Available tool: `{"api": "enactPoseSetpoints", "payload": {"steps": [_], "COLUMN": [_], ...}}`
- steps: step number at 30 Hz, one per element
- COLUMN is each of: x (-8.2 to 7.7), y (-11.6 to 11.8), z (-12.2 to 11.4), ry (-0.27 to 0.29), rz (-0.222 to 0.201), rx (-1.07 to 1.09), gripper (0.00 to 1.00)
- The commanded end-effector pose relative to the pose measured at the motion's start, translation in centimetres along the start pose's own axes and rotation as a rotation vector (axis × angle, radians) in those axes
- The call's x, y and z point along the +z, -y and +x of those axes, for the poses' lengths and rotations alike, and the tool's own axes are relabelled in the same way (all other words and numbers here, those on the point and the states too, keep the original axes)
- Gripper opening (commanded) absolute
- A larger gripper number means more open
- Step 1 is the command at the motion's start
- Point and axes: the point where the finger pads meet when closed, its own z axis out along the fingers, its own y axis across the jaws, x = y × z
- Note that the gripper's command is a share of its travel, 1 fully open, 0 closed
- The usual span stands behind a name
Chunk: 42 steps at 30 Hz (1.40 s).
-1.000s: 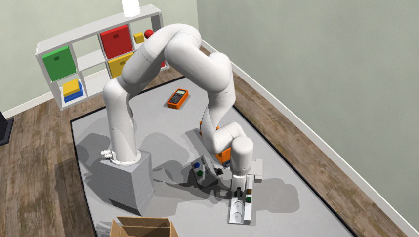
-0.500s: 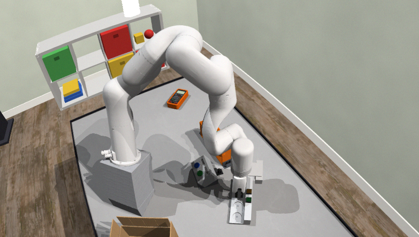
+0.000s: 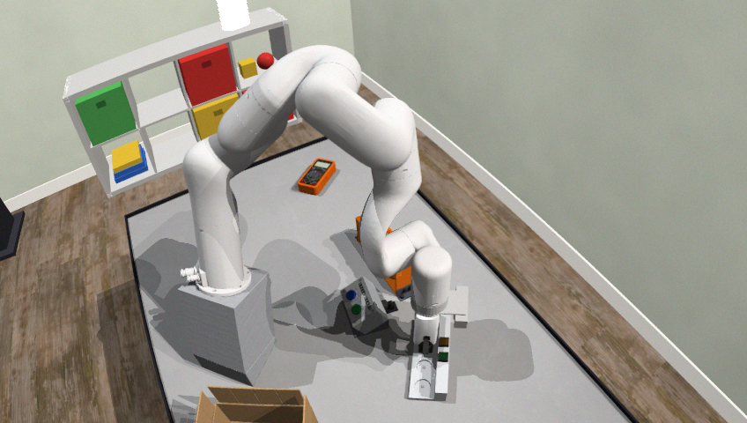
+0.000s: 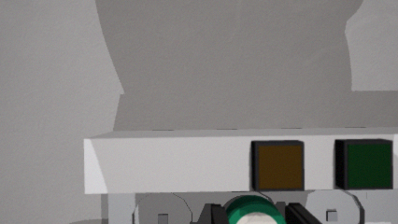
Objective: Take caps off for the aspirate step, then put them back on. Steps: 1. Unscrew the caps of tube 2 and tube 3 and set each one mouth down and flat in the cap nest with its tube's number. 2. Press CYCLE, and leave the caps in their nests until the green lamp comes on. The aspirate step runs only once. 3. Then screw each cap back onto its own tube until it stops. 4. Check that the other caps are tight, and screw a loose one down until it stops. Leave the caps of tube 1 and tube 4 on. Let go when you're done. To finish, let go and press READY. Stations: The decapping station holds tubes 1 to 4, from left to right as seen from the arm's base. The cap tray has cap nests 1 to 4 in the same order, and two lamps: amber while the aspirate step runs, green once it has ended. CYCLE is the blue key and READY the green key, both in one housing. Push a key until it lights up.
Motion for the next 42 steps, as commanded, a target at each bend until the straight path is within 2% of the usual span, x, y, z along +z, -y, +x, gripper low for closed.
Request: {"api": "enactPoseSetpoints", "payload": {"steps": [1,27,28,42], "x": [0.0,0.85,0.85,0.85], "y": [-0.07,-0.07,-0.07,-0.07], "z": [0.17,0.17,0.17,0.17], "ry": [-0.004,-0.004,-0.004,-0.004], "rz": [-0.001,-0.001,-0.001,-0.001], "rx": [0.0,0.0,0.0,0.0], "gripper": [0.0,0.0,0.46,0.46]}}
